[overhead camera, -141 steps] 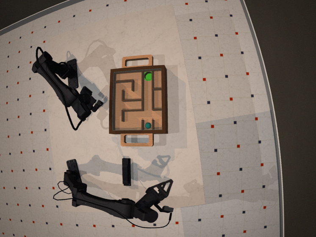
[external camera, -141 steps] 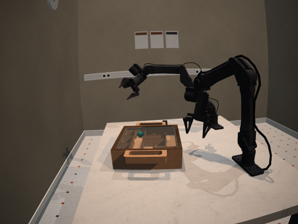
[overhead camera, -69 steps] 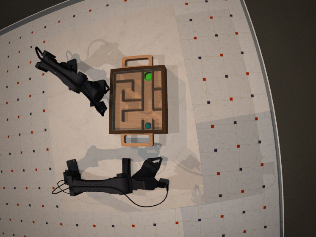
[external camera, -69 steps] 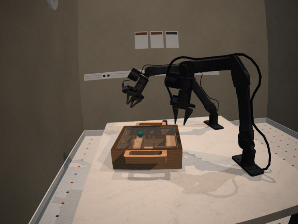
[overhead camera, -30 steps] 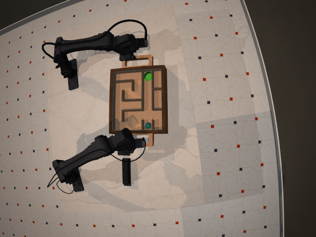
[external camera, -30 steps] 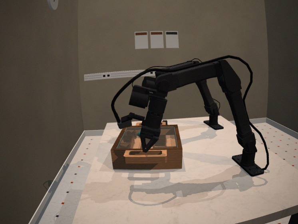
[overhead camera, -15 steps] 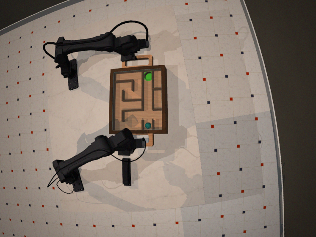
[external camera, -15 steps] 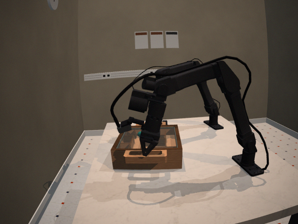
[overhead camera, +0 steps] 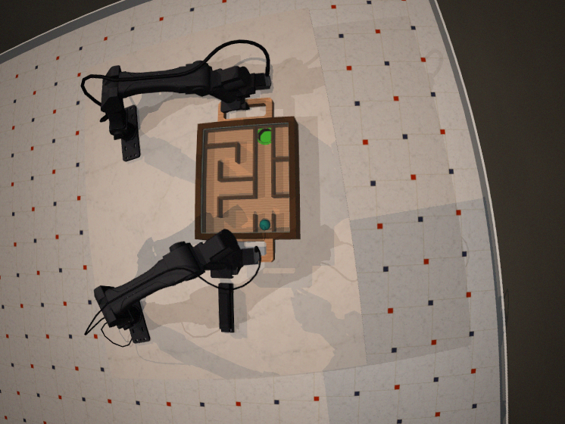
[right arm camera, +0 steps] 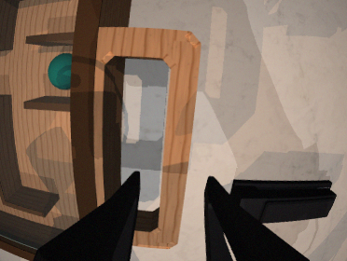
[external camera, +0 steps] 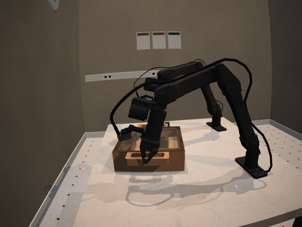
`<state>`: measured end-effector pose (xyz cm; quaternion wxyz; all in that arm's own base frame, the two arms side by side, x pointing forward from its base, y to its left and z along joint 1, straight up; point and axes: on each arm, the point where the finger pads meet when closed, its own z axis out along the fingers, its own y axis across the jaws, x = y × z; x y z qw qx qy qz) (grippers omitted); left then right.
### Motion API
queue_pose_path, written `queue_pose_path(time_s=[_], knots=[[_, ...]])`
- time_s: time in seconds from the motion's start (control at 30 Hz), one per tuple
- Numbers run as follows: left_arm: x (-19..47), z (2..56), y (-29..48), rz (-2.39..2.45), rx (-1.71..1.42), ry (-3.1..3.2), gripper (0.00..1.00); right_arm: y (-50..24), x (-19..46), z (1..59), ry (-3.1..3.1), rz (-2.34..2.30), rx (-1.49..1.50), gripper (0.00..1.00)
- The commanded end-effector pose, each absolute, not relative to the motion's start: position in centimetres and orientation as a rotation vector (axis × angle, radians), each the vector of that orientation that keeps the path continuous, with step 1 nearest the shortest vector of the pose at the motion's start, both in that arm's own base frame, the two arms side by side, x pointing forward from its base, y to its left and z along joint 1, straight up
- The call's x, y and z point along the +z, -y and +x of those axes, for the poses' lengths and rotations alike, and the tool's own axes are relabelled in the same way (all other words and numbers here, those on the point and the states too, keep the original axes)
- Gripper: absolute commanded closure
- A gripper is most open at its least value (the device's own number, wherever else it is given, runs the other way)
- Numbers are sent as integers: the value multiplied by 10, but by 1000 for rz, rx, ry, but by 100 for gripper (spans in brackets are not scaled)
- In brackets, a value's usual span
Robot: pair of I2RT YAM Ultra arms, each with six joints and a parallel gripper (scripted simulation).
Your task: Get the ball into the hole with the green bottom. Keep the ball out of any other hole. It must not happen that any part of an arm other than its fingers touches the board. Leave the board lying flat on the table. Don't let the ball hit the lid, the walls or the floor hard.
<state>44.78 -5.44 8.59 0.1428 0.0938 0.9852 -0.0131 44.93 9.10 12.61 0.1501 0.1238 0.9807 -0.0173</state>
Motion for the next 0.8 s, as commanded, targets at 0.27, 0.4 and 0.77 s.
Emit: queue_pose_path(time_s=[0.27, 0.4, 0.77], knots=[[91, 460, 61, 266, -56, -2783, 61, -86, 104, 446, -2859, 356, -80, 61], [85, 460, 58, 265, -46, -2794, 61, -91, 124, 454, -2801, 346, -42, 61], [86, 460, 61, 268, -52, -2792, 61, -82, 94, 456, -2832, 363, -60, 61]])
